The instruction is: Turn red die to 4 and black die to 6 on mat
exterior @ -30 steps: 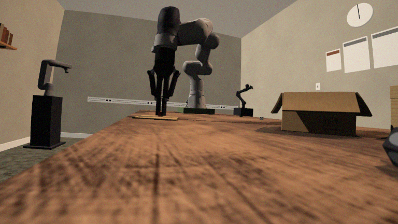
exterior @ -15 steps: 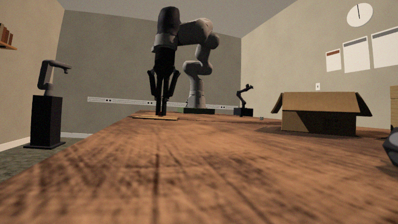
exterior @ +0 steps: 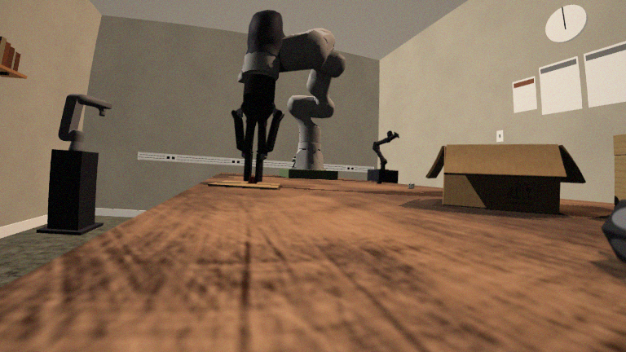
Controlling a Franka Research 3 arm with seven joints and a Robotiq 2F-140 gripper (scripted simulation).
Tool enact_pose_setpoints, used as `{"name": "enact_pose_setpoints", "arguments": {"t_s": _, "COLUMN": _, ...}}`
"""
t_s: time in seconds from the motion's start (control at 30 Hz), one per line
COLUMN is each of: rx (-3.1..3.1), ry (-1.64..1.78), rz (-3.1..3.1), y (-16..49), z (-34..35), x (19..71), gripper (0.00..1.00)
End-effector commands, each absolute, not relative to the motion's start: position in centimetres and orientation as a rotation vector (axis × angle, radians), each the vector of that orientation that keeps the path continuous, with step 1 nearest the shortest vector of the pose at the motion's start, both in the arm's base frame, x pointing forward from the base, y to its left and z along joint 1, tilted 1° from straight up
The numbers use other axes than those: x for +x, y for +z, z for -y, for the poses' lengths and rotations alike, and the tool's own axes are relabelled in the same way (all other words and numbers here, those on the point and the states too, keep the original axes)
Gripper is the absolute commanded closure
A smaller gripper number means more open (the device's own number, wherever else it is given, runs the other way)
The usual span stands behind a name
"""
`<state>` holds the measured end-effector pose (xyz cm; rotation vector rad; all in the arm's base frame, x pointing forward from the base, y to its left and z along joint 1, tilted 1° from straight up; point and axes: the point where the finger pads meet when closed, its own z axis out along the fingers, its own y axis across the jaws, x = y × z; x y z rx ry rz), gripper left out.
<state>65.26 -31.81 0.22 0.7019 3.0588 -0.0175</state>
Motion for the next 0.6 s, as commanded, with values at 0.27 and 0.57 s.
{"name": "enact_pose_setpoints", "arguments": {"t_s": 0.27, "rx": 0.694, "ry": -0.015, "rz": -3.060, "y": 0.05, "z": 31.72, "x": 65.28, "gripper": 0.73}}
{"name": "enact_pose_setpoints", "arguments": {"t_s": 0.57, "rx": 0.694, "ry": -0.015, "rz": -3.060, "y": 0.20, "z": 31.72, "x": 65.29, "gripper": 0.73}}
